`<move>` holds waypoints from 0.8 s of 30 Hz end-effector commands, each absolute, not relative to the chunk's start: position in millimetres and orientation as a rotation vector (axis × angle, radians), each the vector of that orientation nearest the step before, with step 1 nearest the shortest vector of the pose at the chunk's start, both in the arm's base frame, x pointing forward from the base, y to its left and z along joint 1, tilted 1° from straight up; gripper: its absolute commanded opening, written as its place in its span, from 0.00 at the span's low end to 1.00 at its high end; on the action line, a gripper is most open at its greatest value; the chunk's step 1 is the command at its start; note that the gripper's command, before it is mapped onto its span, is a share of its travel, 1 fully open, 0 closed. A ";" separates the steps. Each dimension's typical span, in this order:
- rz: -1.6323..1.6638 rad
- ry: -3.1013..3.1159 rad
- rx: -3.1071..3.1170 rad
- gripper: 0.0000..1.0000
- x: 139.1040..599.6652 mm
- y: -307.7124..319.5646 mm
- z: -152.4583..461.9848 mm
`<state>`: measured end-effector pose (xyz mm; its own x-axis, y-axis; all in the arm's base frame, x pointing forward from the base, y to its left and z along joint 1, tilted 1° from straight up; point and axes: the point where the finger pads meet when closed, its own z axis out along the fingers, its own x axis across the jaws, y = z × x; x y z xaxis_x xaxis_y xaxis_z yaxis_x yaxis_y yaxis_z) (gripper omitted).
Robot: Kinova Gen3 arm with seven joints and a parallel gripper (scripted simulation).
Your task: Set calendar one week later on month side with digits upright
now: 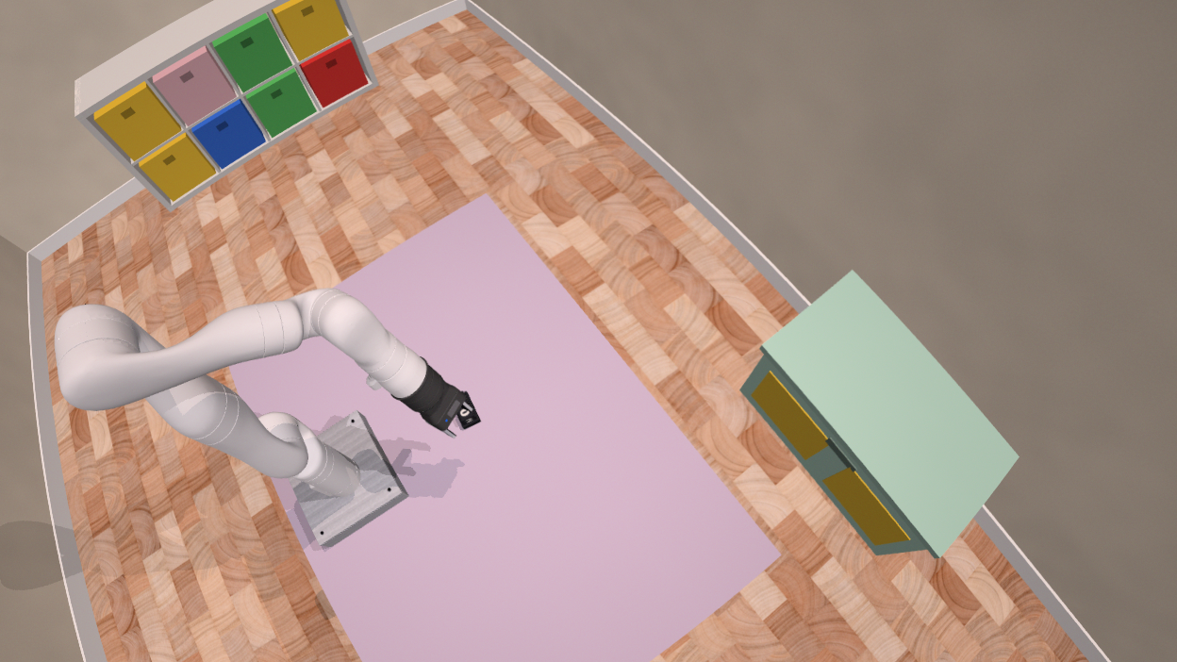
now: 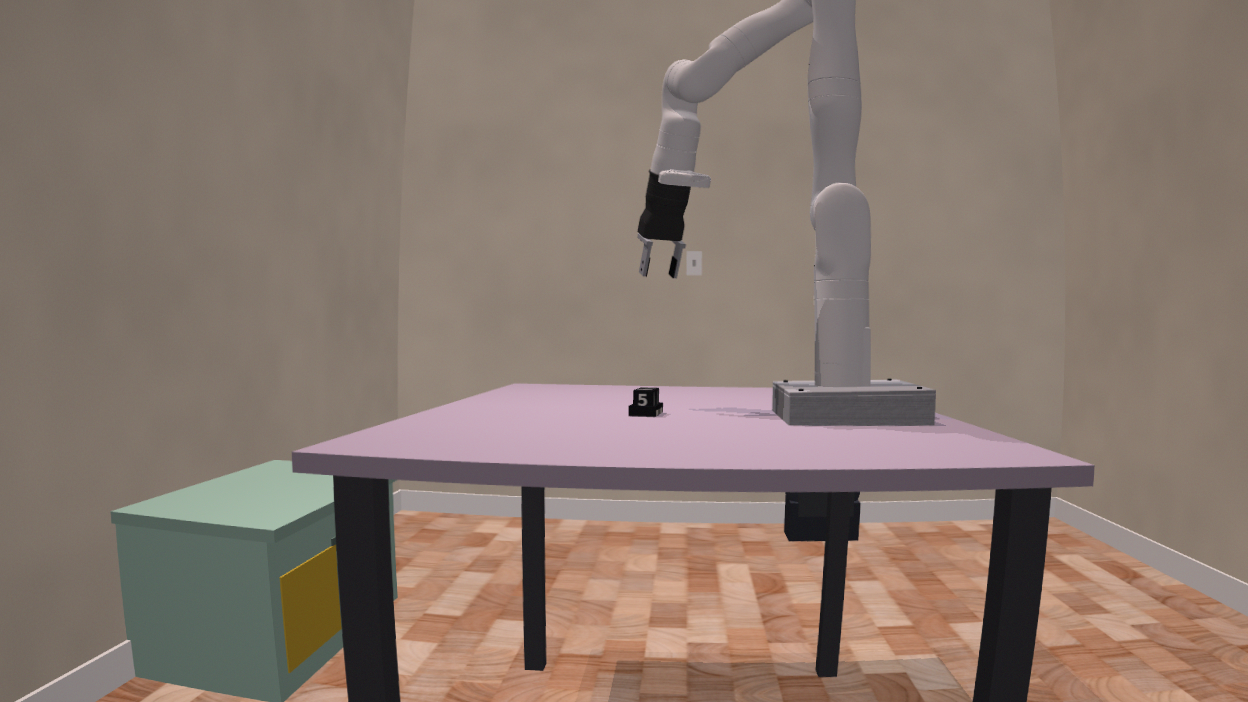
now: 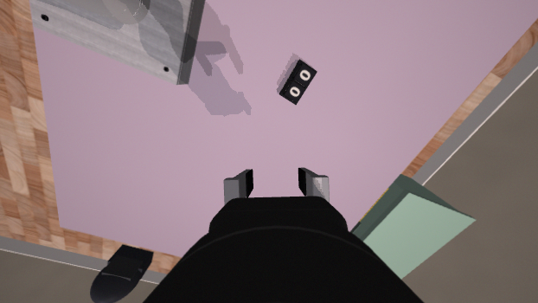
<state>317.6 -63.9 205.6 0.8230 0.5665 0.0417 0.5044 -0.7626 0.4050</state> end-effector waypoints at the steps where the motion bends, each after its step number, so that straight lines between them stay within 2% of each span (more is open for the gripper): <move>1: 0.229 0.803 2.626 1.00 318.0 -63.9 206.0; 24: 0.210 0.739 2.698 1.00 315.9 -53.9 194.1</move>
<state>316.6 -56.2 200.1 0.8437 0.5337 0.0578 0.4776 -0.7953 0.3733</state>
